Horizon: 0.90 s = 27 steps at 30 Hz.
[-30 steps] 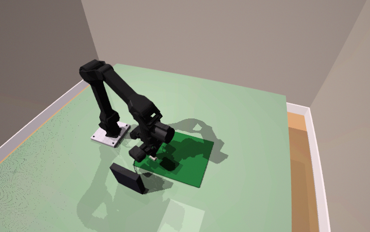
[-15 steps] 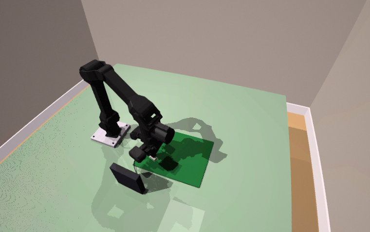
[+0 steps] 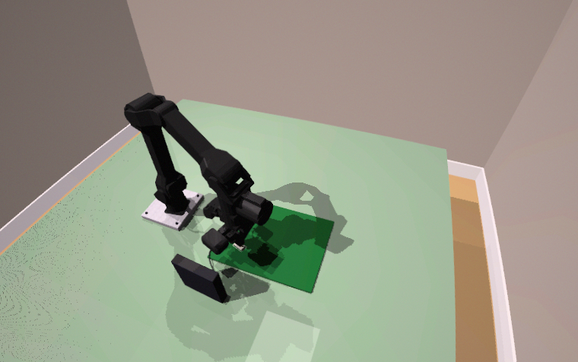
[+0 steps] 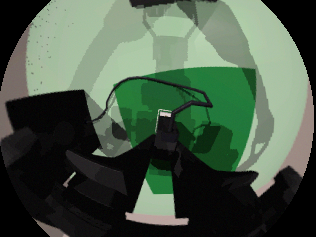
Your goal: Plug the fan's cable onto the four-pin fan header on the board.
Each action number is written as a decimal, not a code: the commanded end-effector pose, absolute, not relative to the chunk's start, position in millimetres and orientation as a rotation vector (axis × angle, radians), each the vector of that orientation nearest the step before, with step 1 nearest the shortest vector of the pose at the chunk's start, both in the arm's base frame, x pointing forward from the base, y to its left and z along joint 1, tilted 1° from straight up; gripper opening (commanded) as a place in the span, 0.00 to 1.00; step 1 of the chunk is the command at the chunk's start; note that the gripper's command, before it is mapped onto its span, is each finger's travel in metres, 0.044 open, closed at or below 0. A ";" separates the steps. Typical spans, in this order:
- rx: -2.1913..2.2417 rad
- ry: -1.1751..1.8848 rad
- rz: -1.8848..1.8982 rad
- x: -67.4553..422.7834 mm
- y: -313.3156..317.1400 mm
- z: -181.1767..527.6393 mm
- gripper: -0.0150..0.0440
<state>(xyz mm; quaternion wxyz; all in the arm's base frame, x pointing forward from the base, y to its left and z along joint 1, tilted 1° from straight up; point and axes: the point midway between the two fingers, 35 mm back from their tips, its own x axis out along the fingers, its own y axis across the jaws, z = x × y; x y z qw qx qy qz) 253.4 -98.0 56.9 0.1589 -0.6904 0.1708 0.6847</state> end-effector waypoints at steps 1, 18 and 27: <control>-1.974 0.485 1.962 252.9 -97.9 54.2 0.25; -1.974 0.485 1.962 252.8 -98.1 44.4 0.25; -1.974 0.485 1.962 252.8 -98.1 39.5 0.25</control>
